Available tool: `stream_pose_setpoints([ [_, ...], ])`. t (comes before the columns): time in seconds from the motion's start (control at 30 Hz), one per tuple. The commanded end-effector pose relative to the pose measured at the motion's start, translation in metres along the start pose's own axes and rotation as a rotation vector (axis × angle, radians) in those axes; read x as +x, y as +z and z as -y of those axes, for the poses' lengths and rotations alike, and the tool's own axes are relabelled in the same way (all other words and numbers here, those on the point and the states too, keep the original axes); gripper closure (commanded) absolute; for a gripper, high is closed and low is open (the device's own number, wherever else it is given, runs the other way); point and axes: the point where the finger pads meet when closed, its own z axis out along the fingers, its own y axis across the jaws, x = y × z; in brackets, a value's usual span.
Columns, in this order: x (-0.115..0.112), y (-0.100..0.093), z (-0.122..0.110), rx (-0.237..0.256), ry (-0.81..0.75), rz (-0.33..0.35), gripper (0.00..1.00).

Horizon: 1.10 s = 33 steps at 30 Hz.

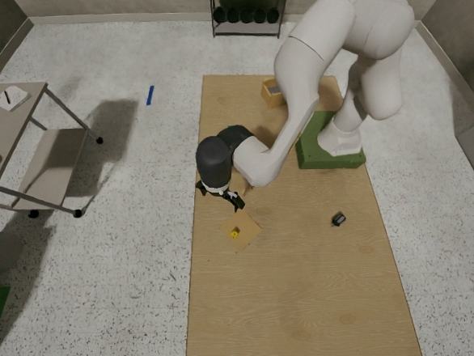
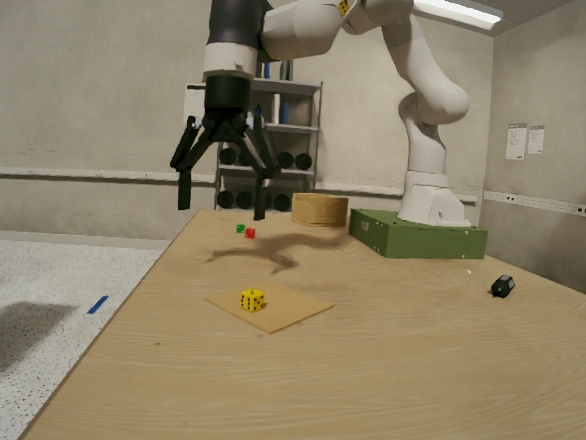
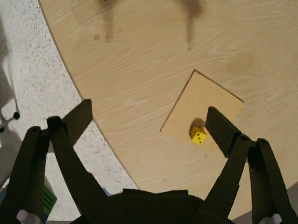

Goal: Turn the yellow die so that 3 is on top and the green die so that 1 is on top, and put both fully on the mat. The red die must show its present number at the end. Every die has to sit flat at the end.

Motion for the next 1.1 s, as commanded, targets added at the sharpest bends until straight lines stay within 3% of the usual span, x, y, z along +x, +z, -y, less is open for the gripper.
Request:
stream_pose_setpoints([
  [0.0, 0.008, -0.001, 0.009, -0.005, -0.174, 0.011, 0.0],
  [1.07, 0.092, 0.001, 0.078, -0.003, -0.595, 0.015, 0.0],
])
